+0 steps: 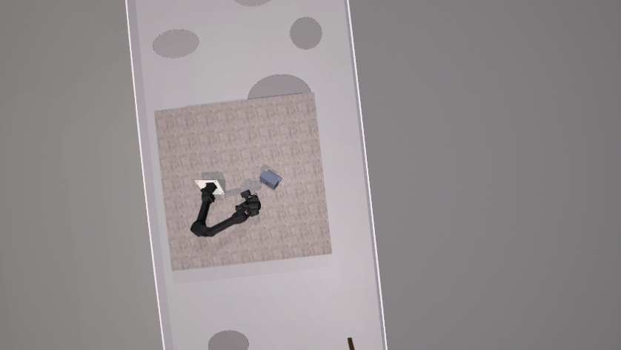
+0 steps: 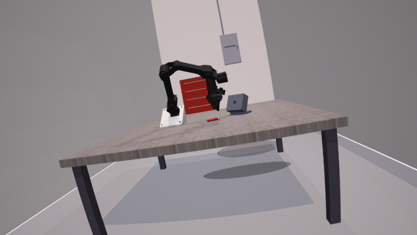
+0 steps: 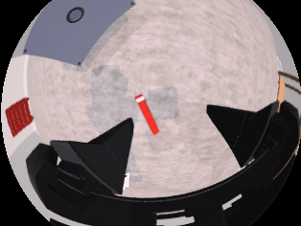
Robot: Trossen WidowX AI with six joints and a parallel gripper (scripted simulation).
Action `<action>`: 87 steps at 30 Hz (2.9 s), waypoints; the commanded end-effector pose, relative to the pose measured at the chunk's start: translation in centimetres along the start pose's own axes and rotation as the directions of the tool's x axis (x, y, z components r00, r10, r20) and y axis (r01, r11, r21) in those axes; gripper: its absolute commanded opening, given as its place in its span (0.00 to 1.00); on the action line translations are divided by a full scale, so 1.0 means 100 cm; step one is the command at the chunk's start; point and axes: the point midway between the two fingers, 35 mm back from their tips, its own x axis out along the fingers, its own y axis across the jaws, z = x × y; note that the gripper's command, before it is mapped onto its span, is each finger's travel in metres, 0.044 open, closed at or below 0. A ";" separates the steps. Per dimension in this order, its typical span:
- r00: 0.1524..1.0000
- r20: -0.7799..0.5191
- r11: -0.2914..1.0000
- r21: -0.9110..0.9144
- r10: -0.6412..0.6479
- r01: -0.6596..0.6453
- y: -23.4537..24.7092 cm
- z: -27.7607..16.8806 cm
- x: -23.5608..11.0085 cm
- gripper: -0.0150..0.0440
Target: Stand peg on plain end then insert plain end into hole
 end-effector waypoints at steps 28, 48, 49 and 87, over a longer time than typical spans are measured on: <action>0.999 -0.030 0.975 -0.221 -0.040 0.033 0.044 0.009 0.015 1.00; 0.999 -0.031 0.975 -0.221 -0.042 0.035 0.042 0.007 0.047 1.00; 0.999 -0.031 0.975 -0.221 -0.043 0.035 0.042 0.007 0.048 1.00; 0.998 -0.032 0.975 -0.221 -0.045 0.037 0.041 0.005 0.061 0.40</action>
